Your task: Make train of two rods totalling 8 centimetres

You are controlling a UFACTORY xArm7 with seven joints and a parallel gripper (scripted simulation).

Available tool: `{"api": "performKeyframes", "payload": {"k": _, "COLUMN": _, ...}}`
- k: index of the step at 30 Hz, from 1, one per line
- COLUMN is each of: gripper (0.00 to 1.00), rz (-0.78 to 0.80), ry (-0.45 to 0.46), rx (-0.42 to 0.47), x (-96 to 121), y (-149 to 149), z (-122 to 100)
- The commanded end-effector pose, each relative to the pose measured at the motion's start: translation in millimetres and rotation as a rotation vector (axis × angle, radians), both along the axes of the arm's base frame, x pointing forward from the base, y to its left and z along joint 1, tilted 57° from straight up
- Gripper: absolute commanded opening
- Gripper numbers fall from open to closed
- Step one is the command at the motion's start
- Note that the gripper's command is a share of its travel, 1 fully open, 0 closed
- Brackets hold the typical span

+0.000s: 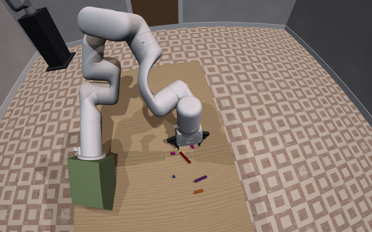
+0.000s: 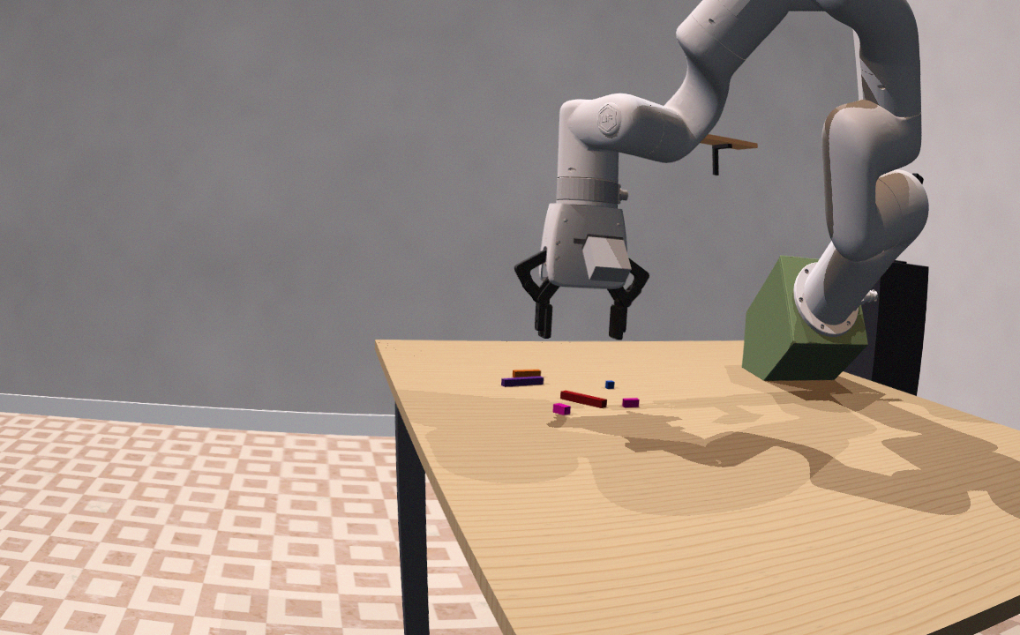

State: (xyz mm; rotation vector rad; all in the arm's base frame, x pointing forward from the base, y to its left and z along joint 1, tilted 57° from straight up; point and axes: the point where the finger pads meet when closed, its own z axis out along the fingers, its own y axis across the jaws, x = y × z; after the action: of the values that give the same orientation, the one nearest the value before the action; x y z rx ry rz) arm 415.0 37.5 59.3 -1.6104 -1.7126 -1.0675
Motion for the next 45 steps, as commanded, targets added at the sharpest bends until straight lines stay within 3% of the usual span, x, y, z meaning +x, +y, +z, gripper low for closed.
{"api": "performKeyframes", "payload": {"k": 1, "gripper": 1.00, "rz": 0.003, "ry": 0.014, "rx": -0.019, "x": -25.0, "y": 19.8, "z": -0.9}}
{"api": "performKeyframes", "payload": {"k": 45, "gripper": 1.00, "rz": 0.005, "ry": 0.018, "rx": -0.022, "x": -28.3, "y": 22.0, "z": -1.7}}
